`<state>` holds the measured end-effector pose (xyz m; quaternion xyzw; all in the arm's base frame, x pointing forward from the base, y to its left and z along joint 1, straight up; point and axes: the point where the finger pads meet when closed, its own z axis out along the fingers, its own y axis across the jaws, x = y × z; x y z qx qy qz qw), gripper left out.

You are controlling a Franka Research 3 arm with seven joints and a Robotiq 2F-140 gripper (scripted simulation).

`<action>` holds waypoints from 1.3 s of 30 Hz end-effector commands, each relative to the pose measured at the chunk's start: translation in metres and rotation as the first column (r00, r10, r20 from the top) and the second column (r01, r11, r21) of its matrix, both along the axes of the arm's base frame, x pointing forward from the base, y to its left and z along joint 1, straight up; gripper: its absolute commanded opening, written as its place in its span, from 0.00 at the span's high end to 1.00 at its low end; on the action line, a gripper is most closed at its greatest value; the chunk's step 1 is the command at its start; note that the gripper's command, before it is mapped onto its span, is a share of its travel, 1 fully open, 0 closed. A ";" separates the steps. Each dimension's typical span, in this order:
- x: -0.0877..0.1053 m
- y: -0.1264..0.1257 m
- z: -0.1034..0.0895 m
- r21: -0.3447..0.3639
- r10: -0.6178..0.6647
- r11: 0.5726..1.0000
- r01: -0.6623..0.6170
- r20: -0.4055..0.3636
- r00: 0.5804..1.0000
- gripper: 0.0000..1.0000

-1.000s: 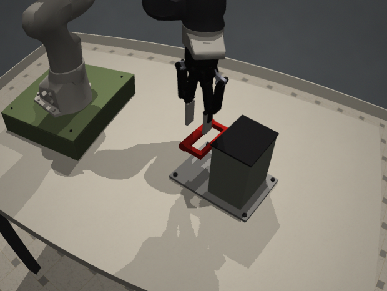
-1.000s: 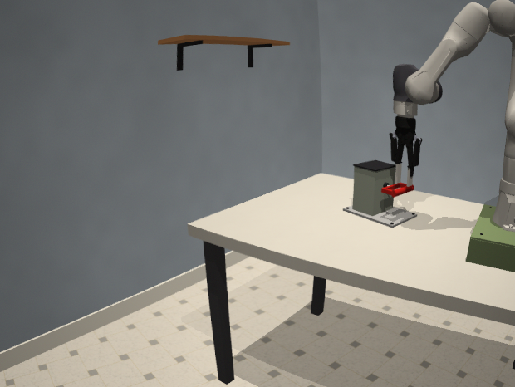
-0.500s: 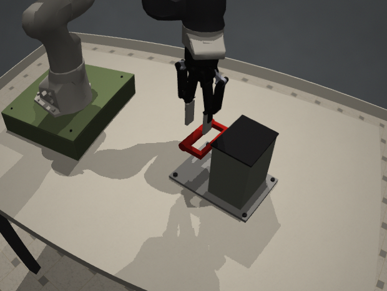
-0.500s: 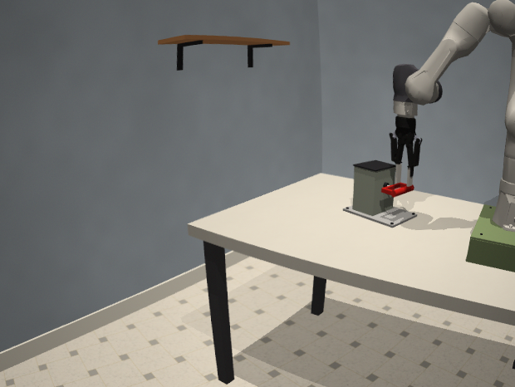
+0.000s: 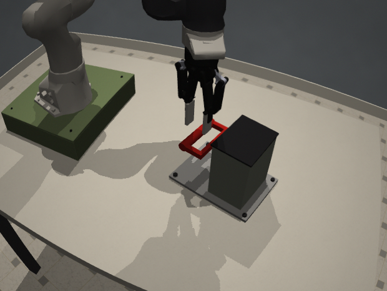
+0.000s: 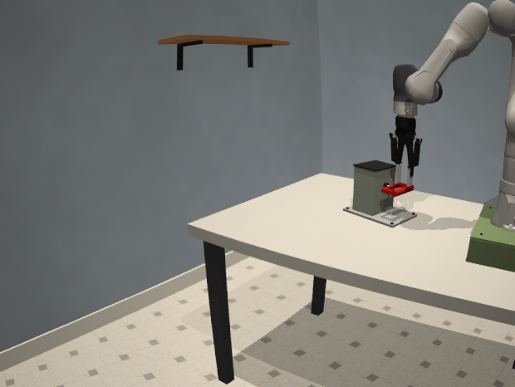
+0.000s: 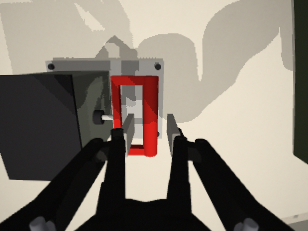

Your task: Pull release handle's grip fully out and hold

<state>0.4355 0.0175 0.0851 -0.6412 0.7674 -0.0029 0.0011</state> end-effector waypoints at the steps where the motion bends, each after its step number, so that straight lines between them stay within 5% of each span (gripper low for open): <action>1: 0.001 0.001 0.000 0.001 -0.002 1.000 0.002 0.002 1.000 0.70; 19: 0.001 0.001 -0.003 0.001 -0.002 1.000 0.002 0.002 1.000 0.70; 39: 0.001 0.001 -0.027 0.001 -0.002 1.000 0.002 0.002 1.000 0.70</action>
